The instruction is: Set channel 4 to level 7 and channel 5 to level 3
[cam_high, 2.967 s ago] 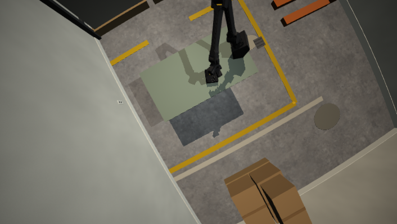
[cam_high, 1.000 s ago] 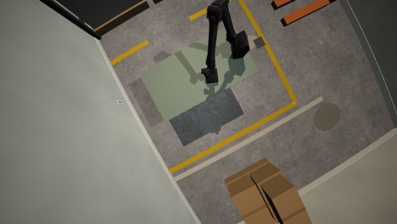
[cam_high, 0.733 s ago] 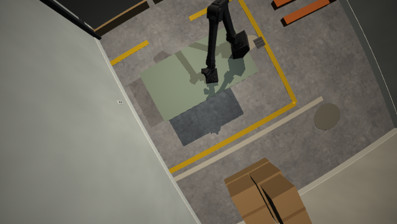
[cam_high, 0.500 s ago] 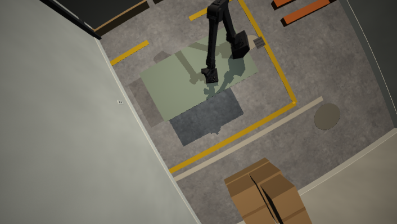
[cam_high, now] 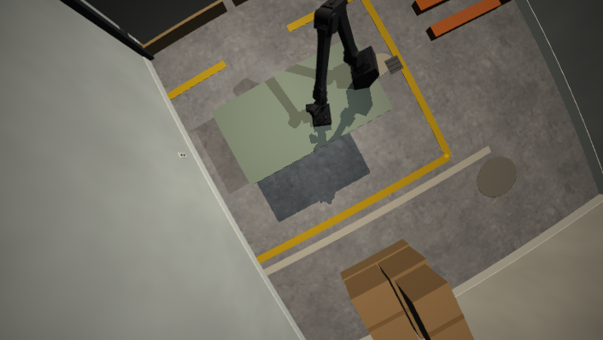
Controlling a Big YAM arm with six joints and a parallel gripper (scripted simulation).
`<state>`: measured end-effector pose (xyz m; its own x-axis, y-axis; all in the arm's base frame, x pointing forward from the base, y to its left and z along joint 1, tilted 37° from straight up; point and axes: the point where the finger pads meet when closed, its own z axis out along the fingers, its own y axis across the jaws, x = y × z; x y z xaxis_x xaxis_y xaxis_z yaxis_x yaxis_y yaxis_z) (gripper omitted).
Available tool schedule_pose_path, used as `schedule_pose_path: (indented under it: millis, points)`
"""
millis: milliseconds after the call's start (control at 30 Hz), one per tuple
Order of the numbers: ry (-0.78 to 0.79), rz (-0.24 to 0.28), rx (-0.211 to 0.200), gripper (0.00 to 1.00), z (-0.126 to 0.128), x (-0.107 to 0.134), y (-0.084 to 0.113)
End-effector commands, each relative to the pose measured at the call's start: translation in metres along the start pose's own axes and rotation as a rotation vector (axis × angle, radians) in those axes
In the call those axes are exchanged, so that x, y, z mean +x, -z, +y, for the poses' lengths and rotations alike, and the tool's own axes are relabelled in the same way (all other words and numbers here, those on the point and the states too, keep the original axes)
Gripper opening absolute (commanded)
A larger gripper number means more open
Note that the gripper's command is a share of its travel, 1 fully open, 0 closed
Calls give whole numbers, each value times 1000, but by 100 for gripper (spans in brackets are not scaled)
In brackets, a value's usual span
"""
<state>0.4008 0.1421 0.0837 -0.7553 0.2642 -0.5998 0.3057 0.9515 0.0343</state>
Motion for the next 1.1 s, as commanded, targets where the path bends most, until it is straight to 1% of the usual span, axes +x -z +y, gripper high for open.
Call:
schedule_pose_path:
  millis: [0,1067]
  points:
    - [-15,-19,-7,0,5,-14,-4]
    - [-10,-16,-6,0,5,-12,-23]
